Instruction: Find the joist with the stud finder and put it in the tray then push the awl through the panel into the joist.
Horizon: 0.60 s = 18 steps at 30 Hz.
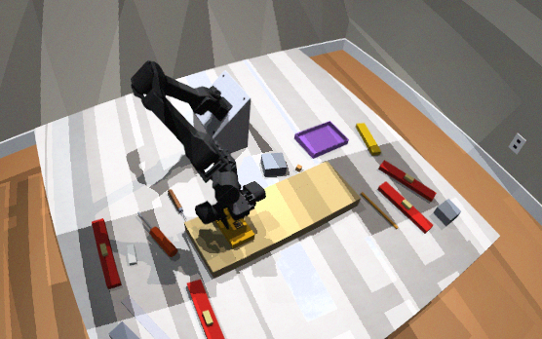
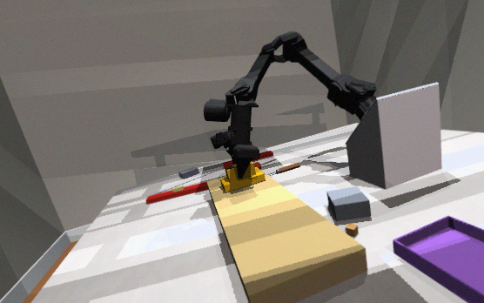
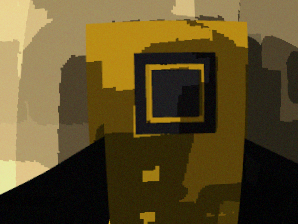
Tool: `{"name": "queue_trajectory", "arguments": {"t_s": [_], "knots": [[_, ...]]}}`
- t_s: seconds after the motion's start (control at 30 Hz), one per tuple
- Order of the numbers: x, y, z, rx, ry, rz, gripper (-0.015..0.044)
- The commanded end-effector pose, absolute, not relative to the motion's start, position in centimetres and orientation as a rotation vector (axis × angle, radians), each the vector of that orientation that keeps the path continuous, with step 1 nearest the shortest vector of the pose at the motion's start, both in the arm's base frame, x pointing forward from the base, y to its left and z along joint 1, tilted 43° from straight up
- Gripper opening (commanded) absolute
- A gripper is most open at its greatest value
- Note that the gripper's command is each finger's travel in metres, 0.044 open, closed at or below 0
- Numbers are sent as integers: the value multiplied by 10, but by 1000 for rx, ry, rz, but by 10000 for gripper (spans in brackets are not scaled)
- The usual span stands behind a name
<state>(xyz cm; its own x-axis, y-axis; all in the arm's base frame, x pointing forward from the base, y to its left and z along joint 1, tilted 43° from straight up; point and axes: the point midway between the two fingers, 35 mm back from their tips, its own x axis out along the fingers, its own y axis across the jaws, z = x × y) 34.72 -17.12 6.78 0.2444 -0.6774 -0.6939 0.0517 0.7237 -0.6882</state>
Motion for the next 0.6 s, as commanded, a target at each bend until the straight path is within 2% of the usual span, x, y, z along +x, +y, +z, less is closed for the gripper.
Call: {"name": "queue_trajectory", "arguments": {"t_s": [0.0, 0.57], "knots": [[346, -178, 74, -608, 1235, -549, 0], [345, -197, 92, -609, 1235, -549, 0]]}}
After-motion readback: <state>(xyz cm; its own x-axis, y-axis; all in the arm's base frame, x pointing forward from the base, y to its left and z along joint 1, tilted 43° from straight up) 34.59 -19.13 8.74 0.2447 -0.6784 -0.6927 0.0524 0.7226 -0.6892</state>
